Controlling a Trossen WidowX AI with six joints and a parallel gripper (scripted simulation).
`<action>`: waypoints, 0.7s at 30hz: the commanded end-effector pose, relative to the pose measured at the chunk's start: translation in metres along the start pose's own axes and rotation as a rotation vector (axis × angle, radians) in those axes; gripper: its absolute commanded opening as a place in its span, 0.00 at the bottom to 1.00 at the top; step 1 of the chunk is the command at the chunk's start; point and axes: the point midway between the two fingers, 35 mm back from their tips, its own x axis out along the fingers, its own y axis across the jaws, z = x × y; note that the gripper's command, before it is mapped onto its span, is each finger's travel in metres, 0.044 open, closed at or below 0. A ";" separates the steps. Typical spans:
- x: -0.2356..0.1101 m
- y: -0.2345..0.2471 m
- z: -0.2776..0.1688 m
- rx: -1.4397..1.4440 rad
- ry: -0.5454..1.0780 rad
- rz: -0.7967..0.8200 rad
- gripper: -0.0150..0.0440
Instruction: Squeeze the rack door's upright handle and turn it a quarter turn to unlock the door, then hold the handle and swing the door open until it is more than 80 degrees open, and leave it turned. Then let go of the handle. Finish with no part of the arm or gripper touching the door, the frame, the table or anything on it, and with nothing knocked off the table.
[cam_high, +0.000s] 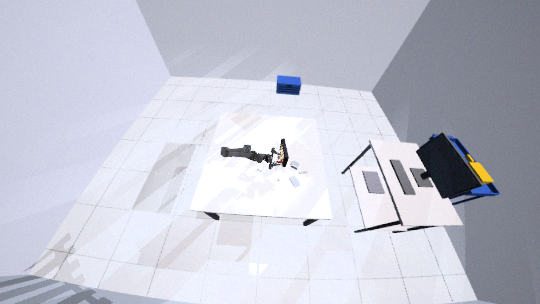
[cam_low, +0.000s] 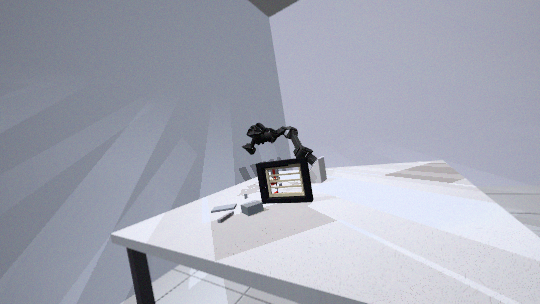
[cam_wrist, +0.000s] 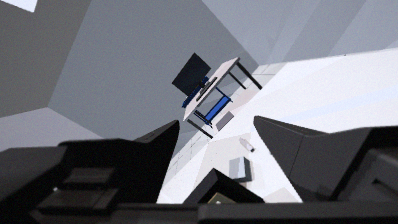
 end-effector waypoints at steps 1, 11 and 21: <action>0.000 0.000 0.000 0.000 0.002 0.000 0.89; 0.023 0.010 -0.034 -0.008 0.227 -0.009 0.76; 0.038 0.018 -0.073 -0.017 0.507 -0.066 0.76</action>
